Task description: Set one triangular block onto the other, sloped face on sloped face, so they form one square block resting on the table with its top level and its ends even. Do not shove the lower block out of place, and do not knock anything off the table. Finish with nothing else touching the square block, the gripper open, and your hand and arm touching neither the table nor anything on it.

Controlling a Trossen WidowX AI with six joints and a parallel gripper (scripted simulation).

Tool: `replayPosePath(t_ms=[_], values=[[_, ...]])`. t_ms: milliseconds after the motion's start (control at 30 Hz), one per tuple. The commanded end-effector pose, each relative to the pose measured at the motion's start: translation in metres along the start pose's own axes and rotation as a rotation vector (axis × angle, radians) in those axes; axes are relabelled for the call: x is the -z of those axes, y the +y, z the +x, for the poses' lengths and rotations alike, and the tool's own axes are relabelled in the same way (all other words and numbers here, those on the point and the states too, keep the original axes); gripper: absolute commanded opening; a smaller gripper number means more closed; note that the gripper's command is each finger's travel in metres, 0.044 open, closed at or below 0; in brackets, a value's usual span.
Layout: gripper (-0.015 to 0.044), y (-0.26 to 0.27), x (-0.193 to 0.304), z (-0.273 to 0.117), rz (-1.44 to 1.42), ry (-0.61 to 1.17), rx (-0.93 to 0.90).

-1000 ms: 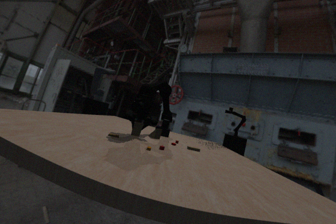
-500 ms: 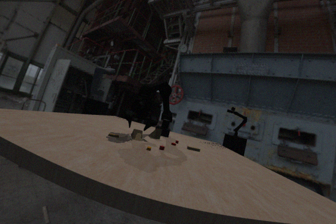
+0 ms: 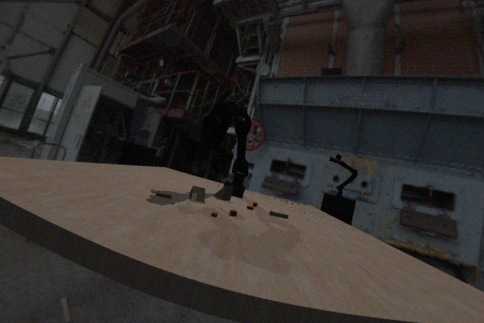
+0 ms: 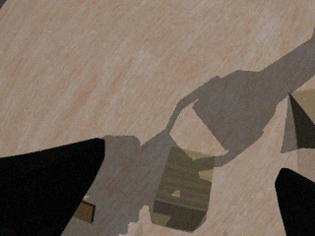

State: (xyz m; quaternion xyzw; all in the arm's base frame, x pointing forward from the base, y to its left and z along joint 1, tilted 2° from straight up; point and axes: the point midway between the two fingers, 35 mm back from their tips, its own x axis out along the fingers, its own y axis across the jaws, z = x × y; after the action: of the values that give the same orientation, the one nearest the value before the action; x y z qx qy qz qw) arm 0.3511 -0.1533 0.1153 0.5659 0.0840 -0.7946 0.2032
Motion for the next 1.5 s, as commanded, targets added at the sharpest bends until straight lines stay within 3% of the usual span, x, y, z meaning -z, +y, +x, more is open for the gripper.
replayPosePath(t_ms=[0, 133, 433, 800, 1233, 1467], values=[[0.0440, -0.001, -0.009, -0.013, -0.014, 0.008, -0.018], [0.0440, 0.002, -0.004, -0.001, 0.021, 0.091, 0.021], [0.0440, 0.008, -0.003, 0.049, 0.092, 0.559, 0.162], [0.0440, -0.003, -0.030, 0.071, 0.080, 1.138, 0.074], [0.0440, -0.005, -0.032, 0.072, 0.075, 1.171, 0.061], [0.0440, -0.001, 0.017, 0.092, 0.073, 1.169, 0.061]])
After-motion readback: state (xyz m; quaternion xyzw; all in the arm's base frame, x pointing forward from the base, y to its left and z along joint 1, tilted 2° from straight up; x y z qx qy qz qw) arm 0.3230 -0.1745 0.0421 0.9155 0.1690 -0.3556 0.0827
